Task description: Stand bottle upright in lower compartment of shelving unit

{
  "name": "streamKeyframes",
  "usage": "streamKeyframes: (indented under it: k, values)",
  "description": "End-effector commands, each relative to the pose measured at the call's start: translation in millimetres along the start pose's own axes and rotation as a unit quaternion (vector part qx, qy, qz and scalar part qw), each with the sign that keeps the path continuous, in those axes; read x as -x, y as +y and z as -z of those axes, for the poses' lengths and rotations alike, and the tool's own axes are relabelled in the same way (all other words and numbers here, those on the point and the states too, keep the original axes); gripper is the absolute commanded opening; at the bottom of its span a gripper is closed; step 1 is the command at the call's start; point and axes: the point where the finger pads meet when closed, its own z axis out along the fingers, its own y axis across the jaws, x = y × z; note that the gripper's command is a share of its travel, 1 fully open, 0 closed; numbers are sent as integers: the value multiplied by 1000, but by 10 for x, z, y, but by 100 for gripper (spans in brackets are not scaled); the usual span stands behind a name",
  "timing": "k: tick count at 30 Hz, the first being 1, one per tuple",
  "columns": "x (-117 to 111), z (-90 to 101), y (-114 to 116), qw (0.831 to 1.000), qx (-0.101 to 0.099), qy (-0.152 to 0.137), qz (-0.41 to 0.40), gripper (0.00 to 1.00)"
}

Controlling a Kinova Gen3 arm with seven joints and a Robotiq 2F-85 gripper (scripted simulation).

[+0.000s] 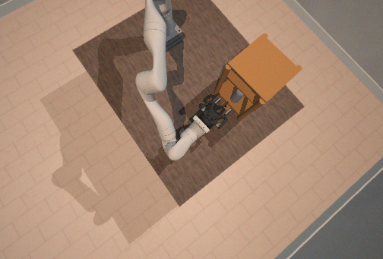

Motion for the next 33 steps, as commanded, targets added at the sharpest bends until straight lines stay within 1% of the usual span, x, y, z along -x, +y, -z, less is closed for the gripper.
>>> streamKeyframes:
  k: [1, 2, 33]
  values:
    - [-29, 9, 5, 1000, 0, -1, 2, 70]
    - [-29, 9, 5, 1000, 0, -1, 2, 100]
    - [-29, 9, 5, 1000, 0, -1, 2, 100]
